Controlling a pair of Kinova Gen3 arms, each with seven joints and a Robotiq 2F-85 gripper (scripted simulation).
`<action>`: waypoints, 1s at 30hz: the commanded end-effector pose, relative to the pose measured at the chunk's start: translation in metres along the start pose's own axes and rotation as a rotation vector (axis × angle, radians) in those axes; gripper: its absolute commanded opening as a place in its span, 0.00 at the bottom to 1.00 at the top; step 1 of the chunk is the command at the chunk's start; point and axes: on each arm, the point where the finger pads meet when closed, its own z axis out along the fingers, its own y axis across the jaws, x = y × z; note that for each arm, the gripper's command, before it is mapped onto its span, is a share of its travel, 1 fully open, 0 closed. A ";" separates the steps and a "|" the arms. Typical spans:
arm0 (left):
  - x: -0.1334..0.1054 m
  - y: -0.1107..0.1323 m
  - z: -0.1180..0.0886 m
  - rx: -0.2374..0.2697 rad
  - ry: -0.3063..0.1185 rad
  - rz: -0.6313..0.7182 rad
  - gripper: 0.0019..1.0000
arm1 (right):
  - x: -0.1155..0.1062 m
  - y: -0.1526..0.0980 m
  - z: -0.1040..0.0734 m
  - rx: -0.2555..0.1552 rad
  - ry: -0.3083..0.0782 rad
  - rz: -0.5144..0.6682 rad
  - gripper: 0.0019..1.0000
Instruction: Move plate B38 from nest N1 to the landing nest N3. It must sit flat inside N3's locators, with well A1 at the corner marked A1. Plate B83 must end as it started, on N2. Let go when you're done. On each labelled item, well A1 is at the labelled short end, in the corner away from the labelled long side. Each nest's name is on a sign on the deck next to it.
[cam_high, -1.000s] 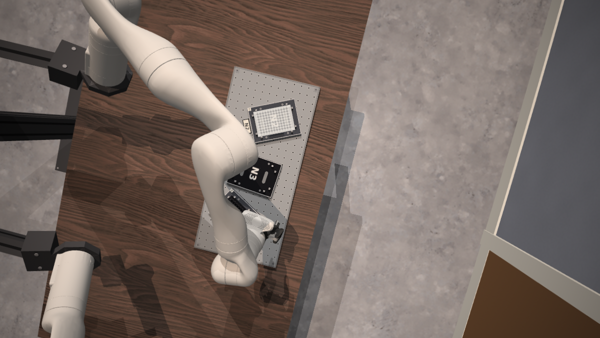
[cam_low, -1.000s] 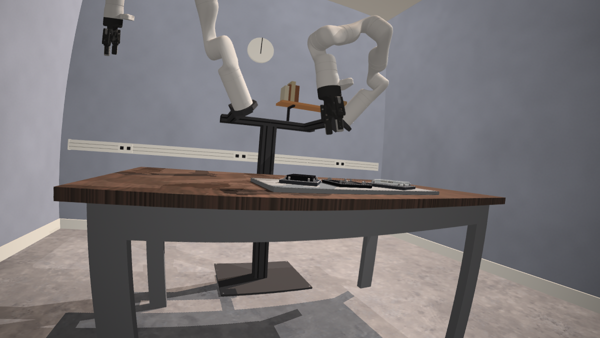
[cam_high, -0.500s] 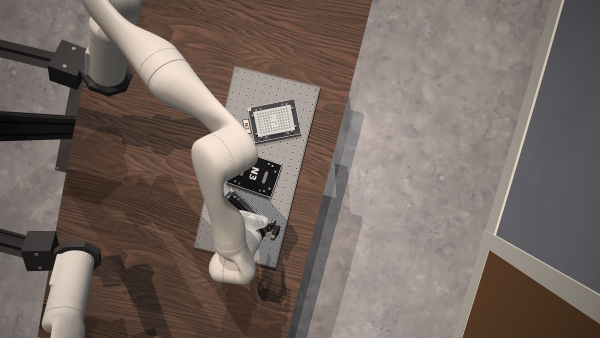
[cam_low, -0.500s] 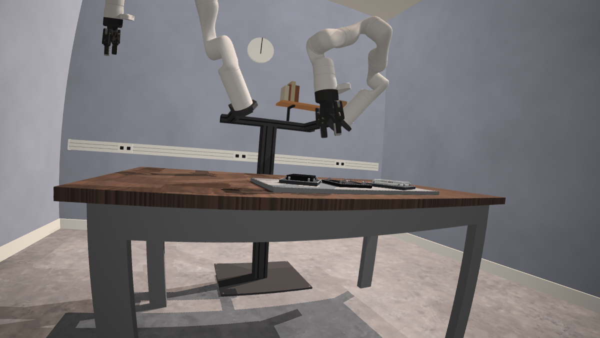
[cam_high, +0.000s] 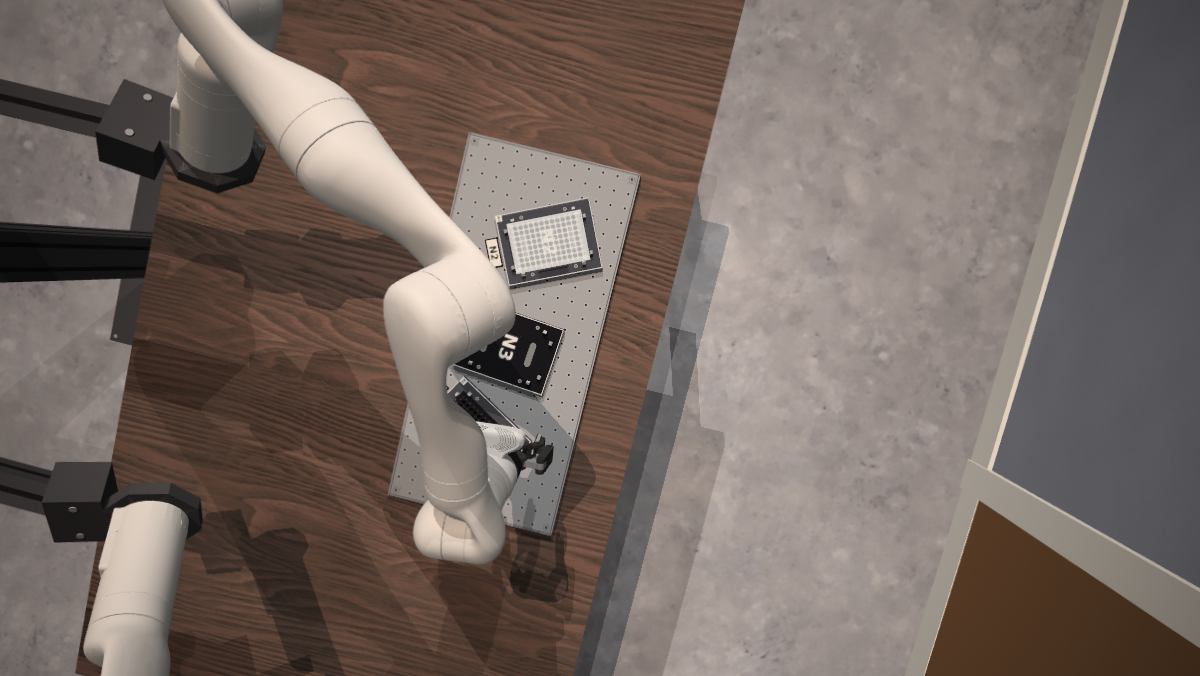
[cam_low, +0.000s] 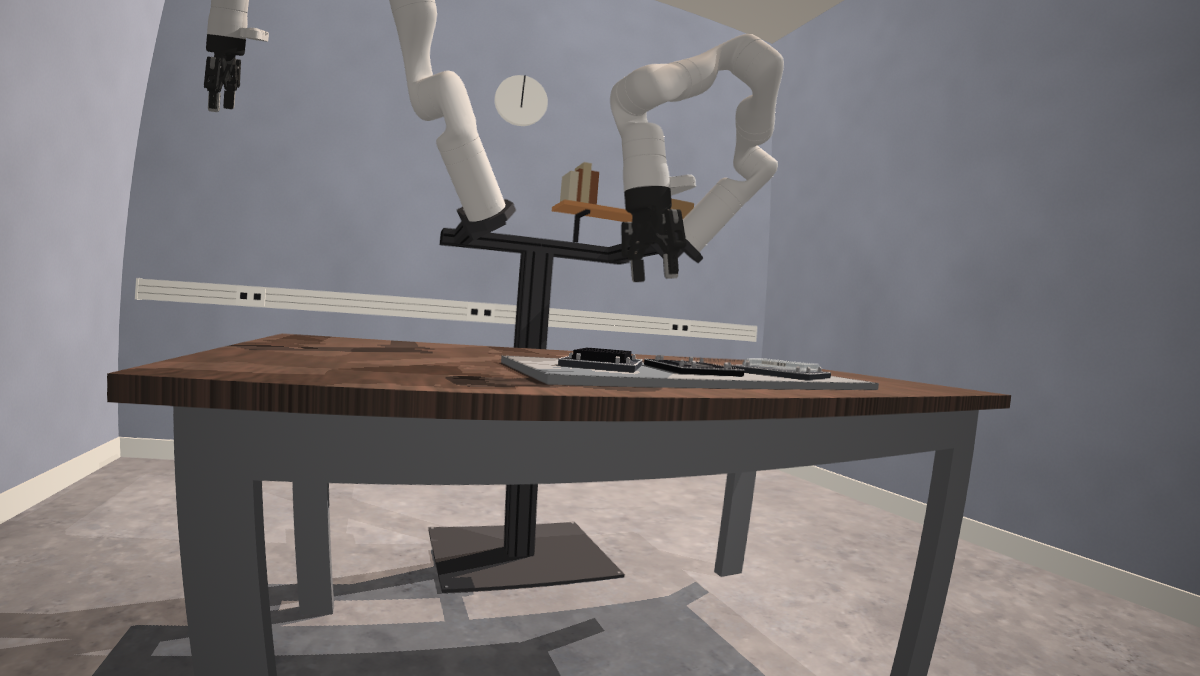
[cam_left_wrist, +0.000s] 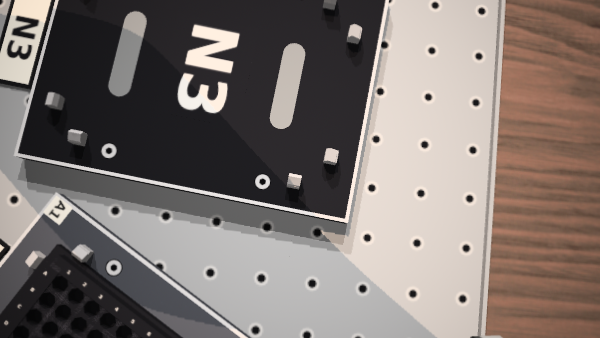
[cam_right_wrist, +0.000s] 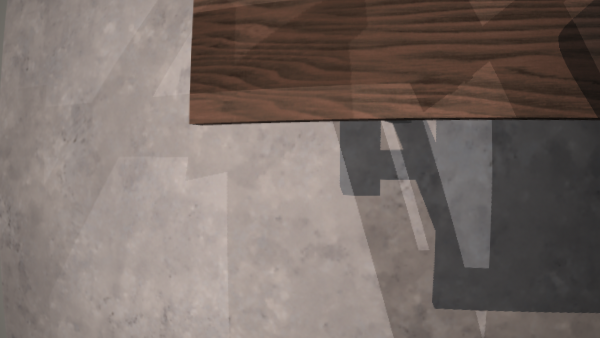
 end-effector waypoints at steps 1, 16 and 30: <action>-0.003 -0.007 0.005 0.014 -0.010 -0.036 1.00 | 0.000 -0.002 -0.002 0.003 -0.002 0.001 1.00; -0.008 -0.020 0.015 0.027 -0.025 -0.165 1.00 | 0.000 -0.002 -0.002 0.003 -0.002 0.001 1.00; -0.013 -0.031 0.024 0.035 -0.042 -0.281 1.00 | 0.000 -0.002 -0.002 0.003 -0.002 0.001 1.00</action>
